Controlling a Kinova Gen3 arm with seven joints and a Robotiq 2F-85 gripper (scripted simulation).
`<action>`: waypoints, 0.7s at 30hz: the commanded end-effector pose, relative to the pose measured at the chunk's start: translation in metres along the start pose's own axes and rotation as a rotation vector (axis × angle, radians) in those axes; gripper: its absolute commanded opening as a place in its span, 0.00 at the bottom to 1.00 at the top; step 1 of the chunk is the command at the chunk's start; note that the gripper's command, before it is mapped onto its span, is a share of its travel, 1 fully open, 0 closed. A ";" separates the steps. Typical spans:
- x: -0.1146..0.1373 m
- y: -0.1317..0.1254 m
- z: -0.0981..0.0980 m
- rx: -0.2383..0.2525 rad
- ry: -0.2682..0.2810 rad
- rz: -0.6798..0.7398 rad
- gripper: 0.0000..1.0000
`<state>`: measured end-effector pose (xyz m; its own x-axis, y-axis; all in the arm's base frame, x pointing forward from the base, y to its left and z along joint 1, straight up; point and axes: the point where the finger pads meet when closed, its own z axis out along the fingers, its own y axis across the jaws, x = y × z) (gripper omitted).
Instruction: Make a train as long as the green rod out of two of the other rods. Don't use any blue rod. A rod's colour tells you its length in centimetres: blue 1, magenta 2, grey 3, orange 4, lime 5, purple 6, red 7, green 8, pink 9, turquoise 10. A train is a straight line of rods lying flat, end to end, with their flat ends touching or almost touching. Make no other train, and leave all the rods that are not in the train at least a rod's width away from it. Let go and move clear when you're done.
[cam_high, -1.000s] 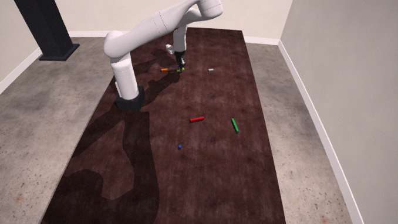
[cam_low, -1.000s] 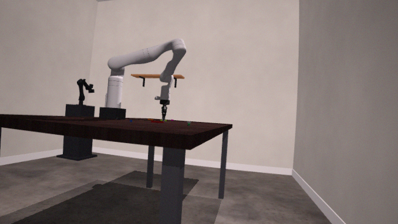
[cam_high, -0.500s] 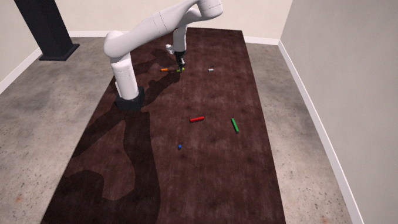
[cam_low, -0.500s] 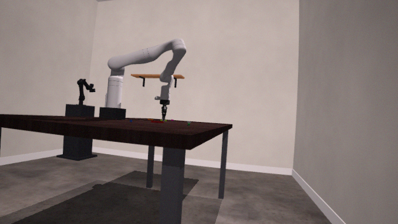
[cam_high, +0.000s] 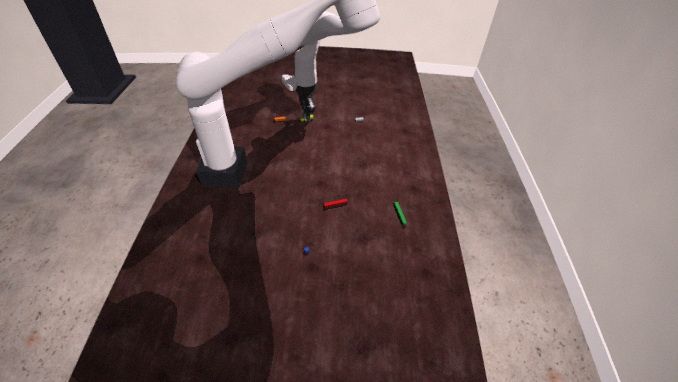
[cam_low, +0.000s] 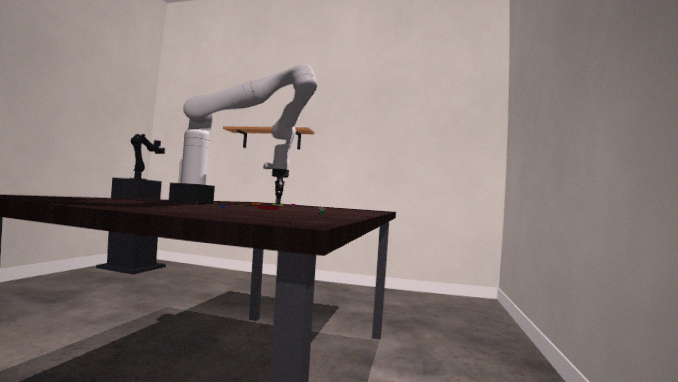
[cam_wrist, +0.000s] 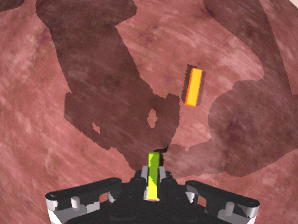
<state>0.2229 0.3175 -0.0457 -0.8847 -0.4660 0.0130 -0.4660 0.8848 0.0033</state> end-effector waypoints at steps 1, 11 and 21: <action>-0.003 0.000 -0.009 -0.001 -0.007 0.001 0.05; -0.002 0.000 -0.064 -0.001 -0.007 0.001 0.05; -0.002 0.000 -0.093 -0.001 -0.007 0.001 0.05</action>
<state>0.2201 0.3180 0.0407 -0.8815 -0.4719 0.0197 -0.4719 0.8817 0.0052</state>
